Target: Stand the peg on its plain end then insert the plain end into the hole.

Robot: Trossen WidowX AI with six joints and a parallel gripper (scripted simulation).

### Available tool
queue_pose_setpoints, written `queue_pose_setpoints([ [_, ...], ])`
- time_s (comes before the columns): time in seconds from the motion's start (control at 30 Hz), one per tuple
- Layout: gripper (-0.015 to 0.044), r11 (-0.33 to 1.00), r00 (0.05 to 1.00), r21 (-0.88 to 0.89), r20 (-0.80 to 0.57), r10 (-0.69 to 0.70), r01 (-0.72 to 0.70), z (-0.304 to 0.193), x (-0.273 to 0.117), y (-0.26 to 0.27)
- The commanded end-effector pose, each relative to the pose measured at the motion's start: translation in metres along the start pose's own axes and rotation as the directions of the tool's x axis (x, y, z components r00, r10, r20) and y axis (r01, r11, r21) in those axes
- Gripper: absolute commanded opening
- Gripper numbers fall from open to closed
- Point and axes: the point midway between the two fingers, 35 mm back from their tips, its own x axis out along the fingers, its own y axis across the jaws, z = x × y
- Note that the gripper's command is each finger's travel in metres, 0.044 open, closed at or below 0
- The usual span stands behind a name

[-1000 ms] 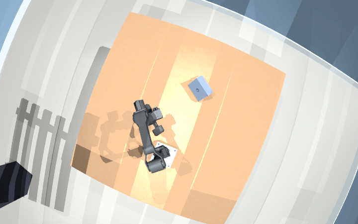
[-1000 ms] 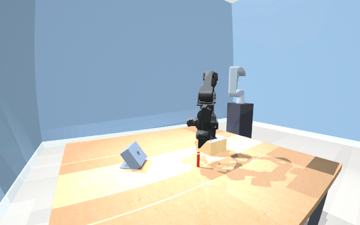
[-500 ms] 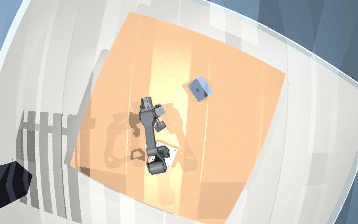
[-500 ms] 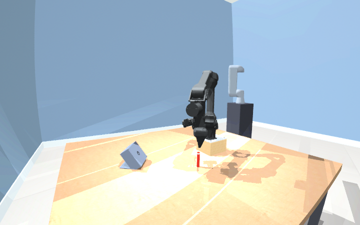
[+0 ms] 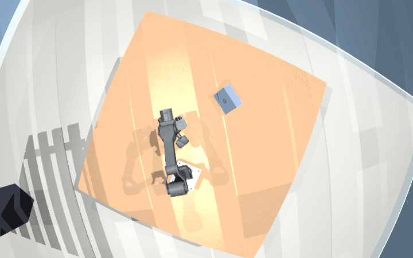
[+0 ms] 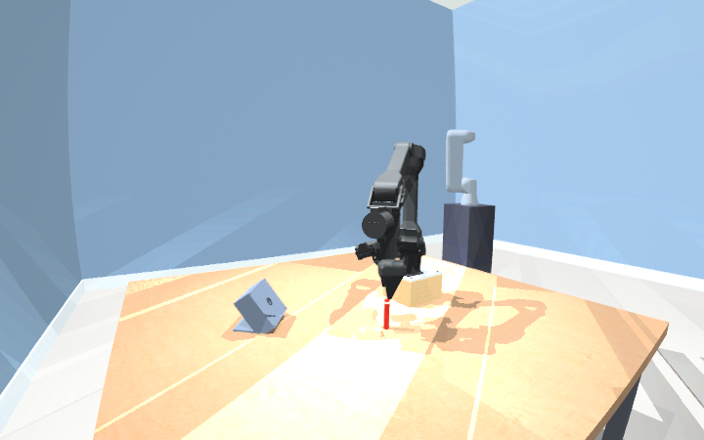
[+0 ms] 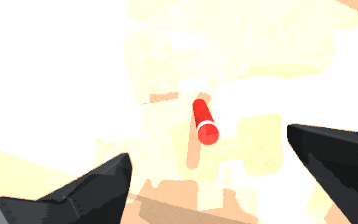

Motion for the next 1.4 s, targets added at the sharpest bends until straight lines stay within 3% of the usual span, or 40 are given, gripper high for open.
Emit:
queue_pose_setpoints([
  [0.0,0.0440,1.000,1.000,-0.006,-0.008,-0.006,0.006,-0.001,0.007,-0.001],
  [1.27,0.0440,1.000,1.000,-0.006,-0.008,-0.006,0.006,-0.002,0.063,-0.003],
  [1.37,0.0361,1.000,1.000,-0.001,-0.002,-0.004,0.004,-0.001,0.060,-0.001],
])
